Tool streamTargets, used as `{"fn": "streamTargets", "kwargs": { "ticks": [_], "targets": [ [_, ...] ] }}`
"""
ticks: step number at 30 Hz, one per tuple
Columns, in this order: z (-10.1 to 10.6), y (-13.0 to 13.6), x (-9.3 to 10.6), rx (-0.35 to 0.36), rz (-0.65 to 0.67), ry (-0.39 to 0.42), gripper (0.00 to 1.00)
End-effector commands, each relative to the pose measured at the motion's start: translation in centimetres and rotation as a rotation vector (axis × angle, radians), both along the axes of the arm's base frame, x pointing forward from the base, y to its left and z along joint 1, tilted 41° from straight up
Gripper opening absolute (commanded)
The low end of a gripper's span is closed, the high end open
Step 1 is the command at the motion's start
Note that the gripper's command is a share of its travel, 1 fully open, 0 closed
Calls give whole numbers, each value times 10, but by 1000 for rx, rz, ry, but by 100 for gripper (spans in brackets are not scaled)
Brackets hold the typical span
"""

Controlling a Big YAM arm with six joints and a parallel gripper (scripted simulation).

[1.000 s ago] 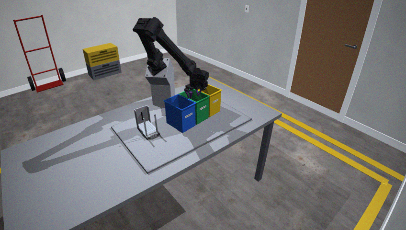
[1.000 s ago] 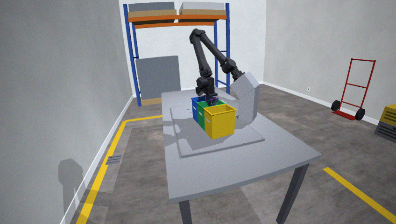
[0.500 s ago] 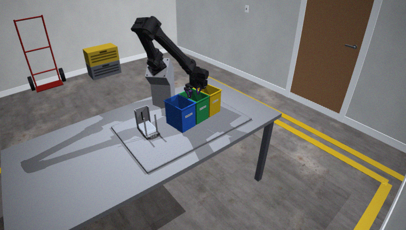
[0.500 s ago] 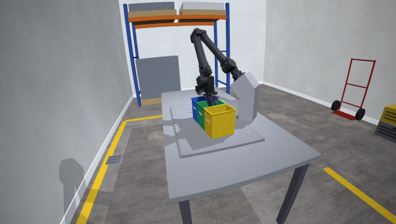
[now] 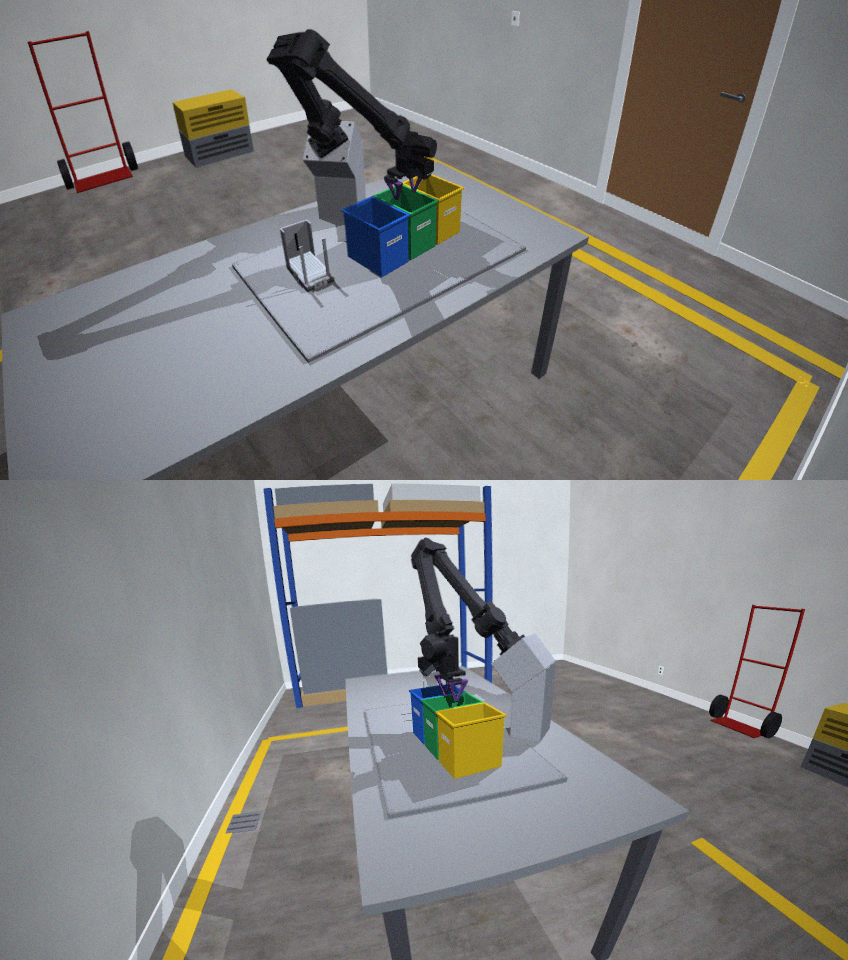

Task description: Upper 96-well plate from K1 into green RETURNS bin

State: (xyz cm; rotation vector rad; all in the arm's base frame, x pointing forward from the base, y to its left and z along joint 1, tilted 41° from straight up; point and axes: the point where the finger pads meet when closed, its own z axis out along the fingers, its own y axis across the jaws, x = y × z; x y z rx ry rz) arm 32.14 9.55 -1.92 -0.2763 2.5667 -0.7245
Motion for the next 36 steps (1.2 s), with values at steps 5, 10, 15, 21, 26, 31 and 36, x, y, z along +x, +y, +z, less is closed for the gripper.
{"fn": "streamTargets", "kwargs": {
  "ticks": [5,10,15,21,26,31,36],
  "targets": [
    [19,19,1,25,2,-33,82],
    [24,22,-2,26,2,-33,82],
    [30,25,-7,25,2,-32,82],
    [28,25,-12,13,2,-16,82],
    [27,20,-12,14,-5,-15,82],
    [27,20,-12,14,-5,-15,82],
    [27,20,-12,14,-5,-15,82]
  ]
}}
